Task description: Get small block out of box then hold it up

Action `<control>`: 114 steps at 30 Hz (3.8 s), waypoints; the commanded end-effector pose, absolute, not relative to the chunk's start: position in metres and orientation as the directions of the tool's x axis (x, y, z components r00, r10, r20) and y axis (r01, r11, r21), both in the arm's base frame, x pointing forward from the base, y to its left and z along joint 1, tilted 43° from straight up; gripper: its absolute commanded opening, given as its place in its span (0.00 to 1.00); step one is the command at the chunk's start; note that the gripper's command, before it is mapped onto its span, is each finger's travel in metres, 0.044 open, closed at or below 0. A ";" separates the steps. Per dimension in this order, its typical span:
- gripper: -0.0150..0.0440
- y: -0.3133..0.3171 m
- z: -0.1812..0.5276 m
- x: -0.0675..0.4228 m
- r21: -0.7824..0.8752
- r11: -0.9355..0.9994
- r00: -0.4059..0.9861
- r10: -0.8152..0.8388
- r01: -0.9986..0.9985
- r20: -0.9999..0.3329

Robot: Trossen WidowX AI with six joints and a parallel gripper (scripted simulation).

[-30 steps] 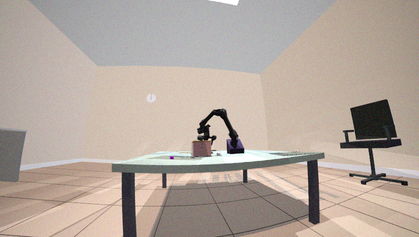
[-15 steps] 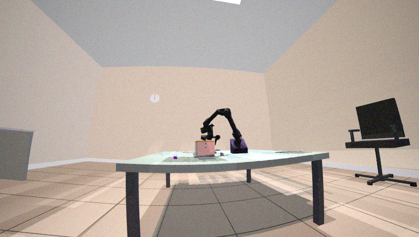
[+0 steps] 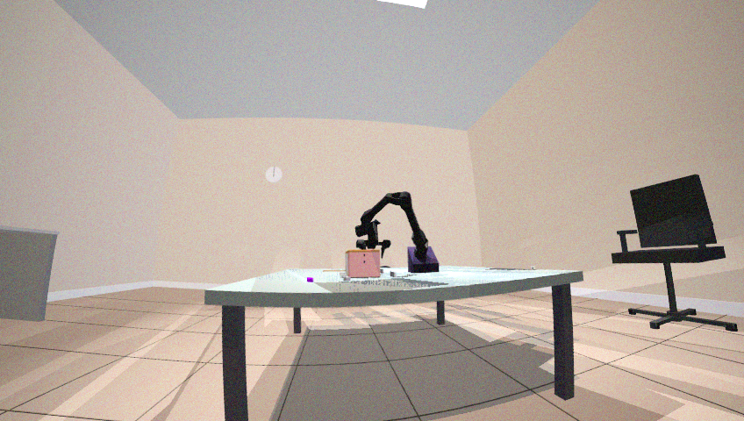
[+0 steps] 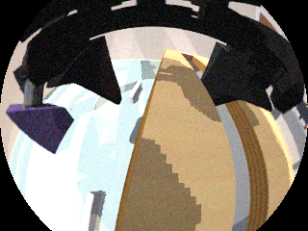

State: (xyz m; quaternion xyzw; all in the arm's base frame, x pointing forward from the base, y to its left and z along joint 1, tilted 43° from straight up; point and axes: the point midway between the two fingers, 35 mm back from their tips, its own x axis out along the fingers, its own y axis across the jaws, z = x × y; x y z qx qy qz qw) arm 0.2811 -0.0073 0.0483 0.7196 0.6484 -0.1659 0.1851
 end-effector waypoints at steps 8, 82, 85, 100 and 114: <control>0.93 -0.011 0.043 0.278 0.044 -0.090 0.100 0.873 0.995 -0.478; 0.93 0.017 0.069 0.282 0.044 -0.090 0.100 0.873 0.995 -0.477; 0.93 0.015 0.067 0.282 0.044 -0.090 0.100 0.873 0.995 -0.477; 0.93 0.024 0.075 0.282 0.044 -0.090 0.100 0.874 0.995 -0.476; 0.93 0.034 0.085 0.283 0.044 -0.090 0.100 0.874 0.995 -0.476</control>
